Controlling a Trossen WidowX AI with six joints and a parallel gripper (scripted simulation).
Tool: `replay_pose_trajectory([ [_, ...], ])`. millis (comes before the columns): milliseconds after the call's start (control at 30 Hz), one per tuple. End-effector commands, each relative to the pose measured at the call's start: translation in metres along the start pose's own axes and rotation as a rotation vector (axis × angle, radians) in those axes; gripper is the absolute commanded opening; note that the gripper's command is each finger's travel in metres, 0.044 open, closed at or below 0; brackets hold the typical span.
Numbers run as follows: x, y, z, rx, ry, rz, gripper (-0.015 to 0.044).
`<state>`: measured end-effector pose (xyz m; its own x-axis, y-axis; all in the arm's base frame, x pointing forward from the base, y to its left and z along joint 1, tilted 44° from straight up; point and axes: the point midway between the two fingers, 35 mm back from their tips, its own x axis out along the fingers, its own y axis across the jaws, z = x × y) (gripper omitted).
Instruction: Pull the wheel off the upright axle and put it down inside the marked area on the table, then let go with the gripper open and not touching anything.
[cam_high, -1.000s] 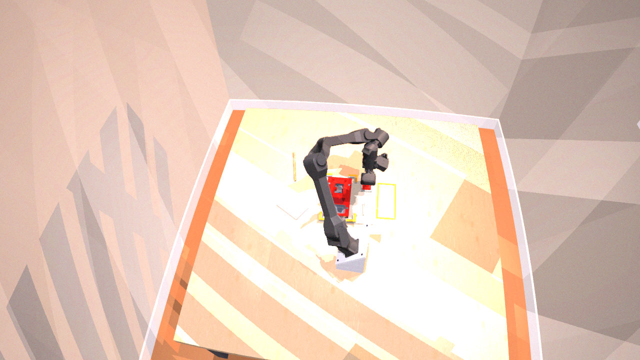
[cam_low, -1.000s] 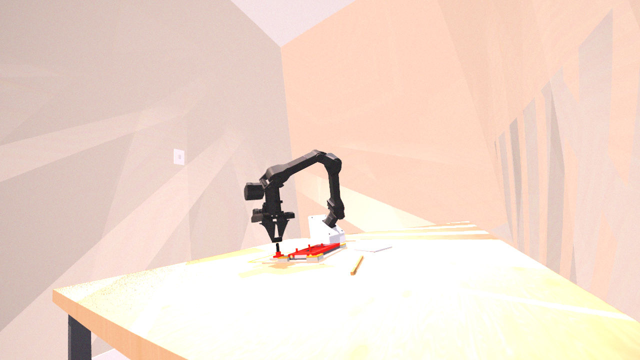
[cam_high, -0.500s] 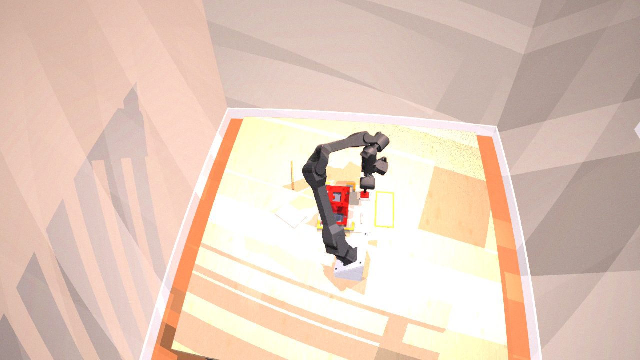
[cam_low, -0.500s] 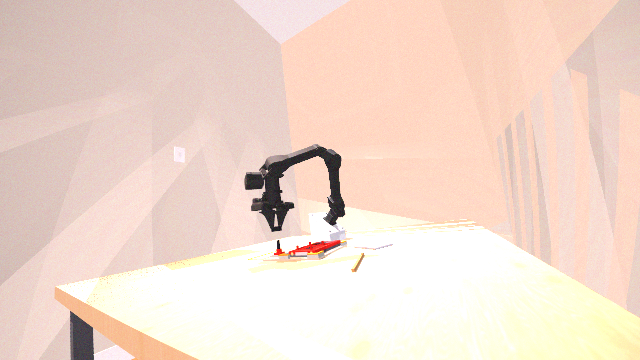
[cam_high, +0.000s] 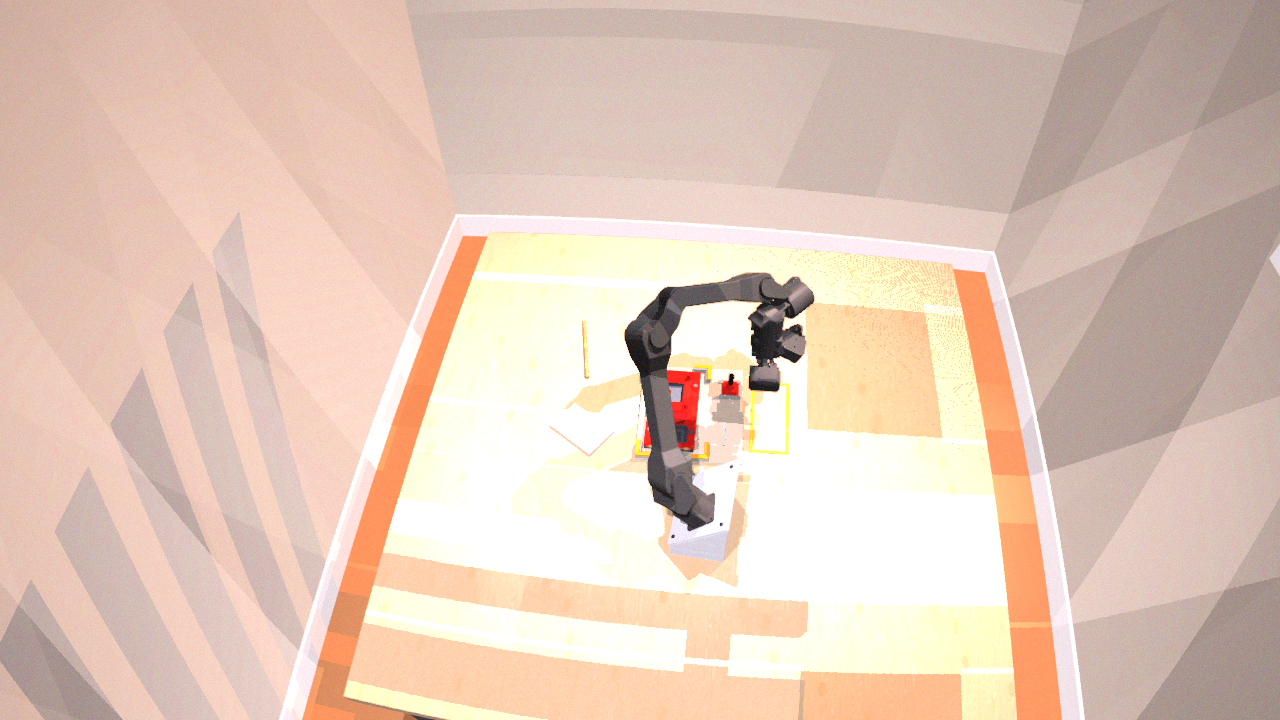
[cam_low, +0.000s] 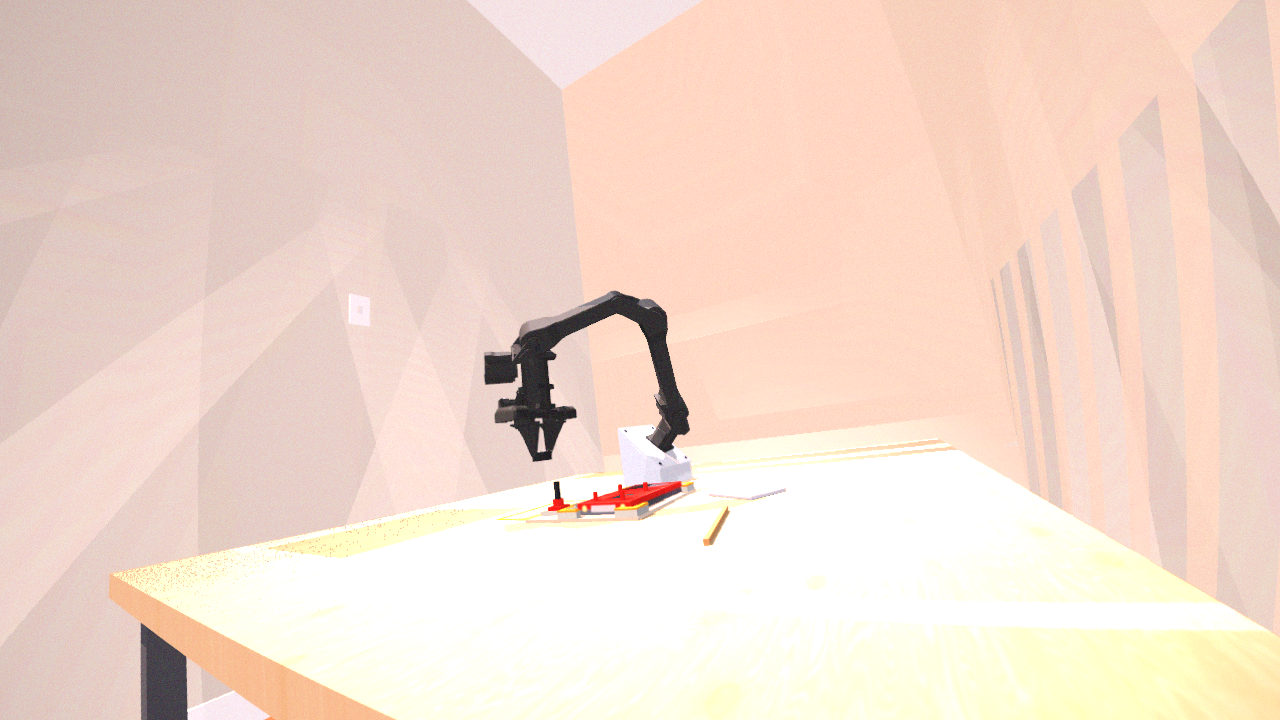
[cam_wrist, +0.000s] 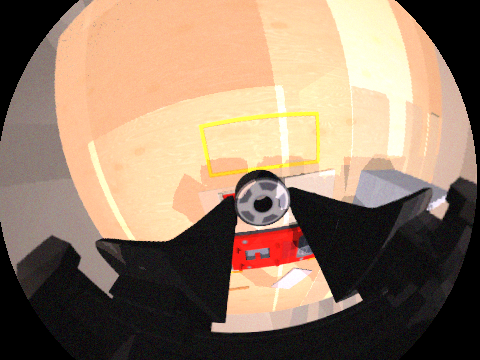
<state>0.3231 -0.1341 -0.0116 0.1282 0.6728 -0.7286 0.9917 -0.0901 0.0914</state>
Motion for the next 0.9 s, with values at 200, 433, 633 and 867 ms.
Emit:
replay_pose_trajectory([
  [200,0.0,-0.027,0.031,-0.003,0.005,-0.01,0.0],
  [433,0.011,-0.027,0.031,-0.003,0.005,-0.009,0.0],
  [633,0.024,-0.027,0.031,-0.003,0.006,-0.009,0.0],
  [867,0.063,-0.025,0.031,-0.003,0.005,-0.008,0.0],
])
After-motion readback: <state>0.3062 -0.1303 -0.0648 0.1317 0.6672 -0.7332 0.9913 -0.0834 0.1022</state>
